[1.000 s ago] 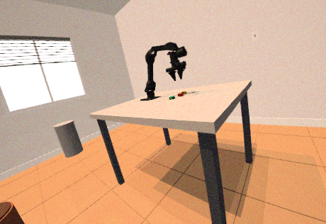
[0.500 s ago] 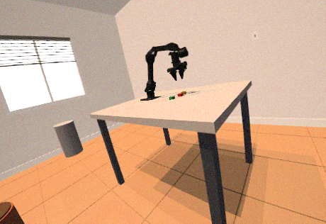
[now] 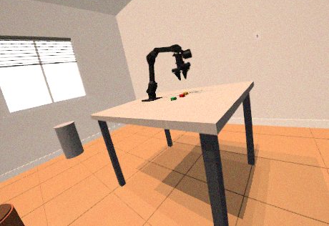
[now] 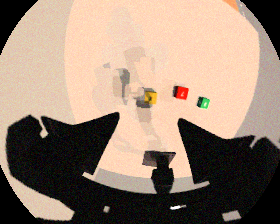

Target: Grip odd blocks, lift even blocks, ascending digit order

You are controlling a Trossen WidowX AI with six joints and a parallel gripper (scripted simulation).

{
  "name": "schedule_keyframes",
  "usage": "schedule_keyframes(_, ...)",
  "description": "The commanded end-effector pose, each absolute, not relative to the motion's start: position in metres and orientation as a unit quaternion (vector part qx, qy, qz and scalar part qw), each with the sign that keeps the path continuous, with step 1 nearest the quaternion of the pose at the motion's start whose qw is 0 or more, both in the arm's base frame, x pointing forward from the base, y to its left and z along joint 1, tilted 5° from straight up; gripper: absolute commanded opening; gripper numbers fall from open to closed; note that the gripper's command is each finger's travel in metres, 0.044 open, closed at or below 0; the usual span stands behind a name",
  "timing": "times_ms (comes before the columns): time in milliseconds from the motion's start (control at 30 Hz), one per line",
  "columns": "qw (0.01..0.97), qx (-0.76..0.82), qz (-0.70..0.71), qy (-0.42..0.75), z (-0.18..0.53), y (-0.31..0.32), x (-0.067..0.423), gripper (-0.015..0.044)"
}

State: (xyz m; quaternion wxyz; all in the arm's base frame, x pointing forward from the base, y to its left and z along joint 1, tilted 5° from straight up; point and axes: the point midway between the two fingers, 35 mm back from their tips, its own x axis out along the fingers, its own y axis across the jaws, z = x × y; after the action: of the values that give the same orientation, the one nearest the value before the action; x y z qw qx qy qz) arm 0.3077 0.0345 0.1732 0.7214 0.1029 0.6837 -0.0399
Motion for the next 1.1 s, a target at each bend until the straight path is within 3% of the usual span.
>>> schedule_keyframes(0,0.723,0.103,-0.043,0.682,0.173,0.034,0.308,0.0400)
schedule_keyframes(300,0.723,0.103,-0.043,0.682,0.171,0.035,0.309,0.0400)
schedule_keyframes(533,0.723,0.104,-0.043,0.682,0.095,0.041,0.314,0.0400)
schedule_keyframes(1067,0.723,0.104,-0.043,0.682,0.080,0.042,0.315,0.0400)
